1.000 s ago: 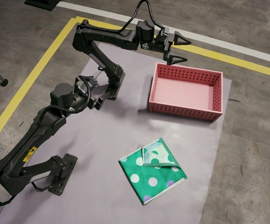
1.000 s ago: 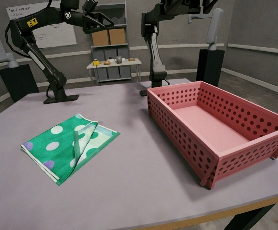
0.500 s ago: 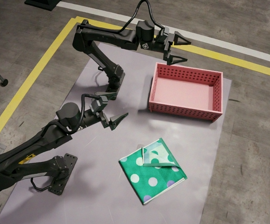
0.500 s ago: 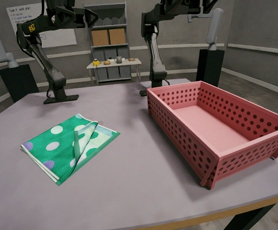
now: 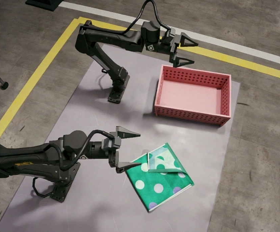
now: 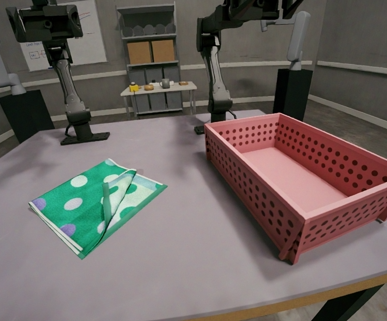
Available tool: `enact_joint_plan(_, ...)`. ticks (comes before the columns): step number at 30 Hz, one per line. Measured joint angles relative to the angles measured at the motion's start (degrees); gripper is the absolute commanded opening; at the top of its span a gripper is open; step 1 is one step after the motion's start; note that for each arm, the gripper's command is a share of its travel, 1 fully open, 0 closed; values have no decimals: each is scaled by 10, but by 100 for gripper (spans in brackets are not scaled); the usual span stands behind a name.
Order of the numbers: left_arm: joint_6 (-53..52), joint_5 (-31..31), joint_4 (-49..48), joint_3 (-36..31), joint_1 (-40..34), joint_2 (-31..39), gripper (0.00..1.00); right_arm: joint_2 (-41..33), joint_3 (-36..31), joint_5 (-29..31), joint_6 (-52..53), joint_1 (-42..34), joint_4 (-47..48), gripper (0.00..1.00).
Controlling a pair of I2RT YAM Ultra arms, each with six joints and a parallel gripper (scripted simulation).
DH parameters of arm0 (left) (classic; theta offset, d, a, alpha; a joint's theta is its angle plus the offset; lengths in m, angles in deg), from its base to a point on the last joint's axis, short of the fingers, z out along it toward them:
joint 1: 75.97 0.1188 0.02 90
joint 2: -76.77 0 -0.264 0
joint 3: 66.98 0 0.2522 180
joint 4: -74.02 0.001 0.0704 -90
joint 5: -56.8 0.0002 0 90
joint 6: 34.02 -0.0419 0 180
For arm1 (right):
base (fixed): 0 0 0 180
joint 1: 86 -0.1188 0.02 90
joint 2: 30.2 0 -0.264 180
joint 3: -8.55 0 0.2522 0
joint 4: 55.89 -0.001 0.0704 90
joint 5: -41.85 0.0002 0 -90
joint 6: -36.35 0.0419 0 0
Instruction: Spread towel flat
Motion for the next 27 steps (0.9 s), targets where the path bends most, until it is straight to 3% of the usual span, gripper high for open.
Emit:
enact_joint_plan(7, 0, 0, 0, 0, 0, 0, 100, 0, 0, 16, 0, 137, 1, 100)
enact_joint_plan(12, 0, 0, 0, 0, 0, 0, 100, 0, 0, -4, 0, 237, 2, 100)
enact_joint_plan(21, 0, 0, 0, 0, 0, 0, 100, 0, 0, -37, 0, 248, 4, 100)
enact_joint_plan(22, 0, 0, 0, 0, 0, 0, 34, 0, 0, -38, 0, 248, 4, 34)
enact_joint_plan(27, -18, 5, 20, 0, -21, 2, 34, 25, 6, -63, -12, 250, -3, 34)
